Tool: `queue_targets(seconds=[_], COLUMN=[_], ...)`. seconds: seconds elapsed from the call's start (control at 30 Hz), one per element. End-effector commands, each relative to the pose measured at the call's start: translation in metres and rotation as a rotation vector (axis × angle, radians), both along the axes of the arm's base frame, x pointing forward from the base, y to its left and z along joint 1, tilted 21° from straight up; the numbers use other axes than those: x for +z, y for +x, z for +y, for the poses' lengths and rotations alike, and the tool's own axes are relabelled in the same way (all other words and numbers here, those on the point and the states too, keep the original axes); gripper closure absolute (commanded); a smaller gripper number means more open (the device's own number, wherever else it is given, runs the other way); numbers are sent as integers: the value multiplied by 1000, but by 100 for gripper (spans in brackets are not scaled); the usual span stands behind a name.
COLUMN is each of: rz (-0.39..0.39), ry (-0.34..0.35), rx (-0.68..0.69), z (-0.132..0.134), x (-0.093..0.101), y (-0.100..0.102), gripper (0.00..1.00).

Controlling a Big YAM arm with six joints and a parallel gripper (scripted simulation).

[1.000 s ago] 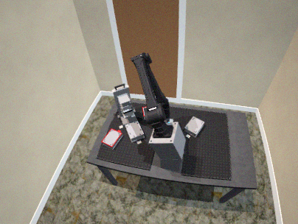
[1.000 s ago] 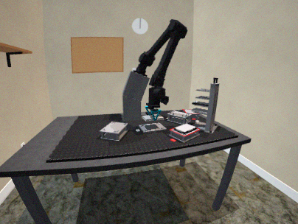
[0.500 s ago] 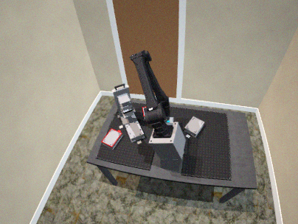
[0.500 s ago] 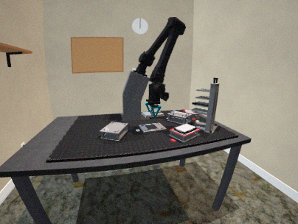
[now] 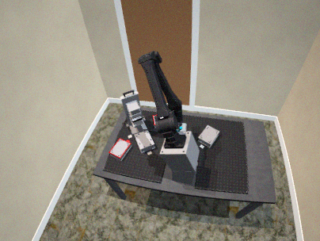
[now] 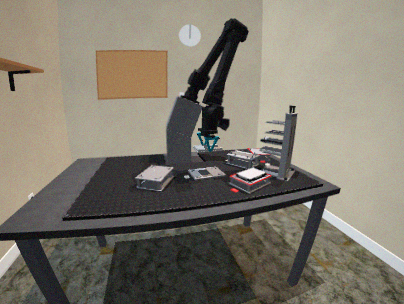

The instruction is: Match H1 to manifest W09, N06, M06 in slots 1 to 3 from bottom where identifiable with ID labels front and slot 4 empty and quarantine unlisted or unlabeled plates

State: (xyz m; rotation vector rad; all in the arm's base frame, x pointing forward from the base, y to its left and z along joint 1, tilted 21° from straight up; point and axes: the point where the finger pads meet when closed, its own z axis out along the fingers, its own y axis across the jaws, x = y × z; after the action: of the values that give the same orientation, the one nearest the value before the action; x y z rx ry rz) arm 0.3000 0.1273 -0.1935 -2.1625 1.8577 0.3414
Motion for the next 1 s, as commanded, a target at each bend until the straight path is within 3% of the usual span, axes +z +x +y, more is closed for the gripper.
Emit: queue_targets(seconds=[0.0, 0.97], rz=[-16, -17], ry=[6, 5], rx=[-5, -4], z=[-7, -31], x=[16, 78], y=[4, 4], gripper=[14, 14])
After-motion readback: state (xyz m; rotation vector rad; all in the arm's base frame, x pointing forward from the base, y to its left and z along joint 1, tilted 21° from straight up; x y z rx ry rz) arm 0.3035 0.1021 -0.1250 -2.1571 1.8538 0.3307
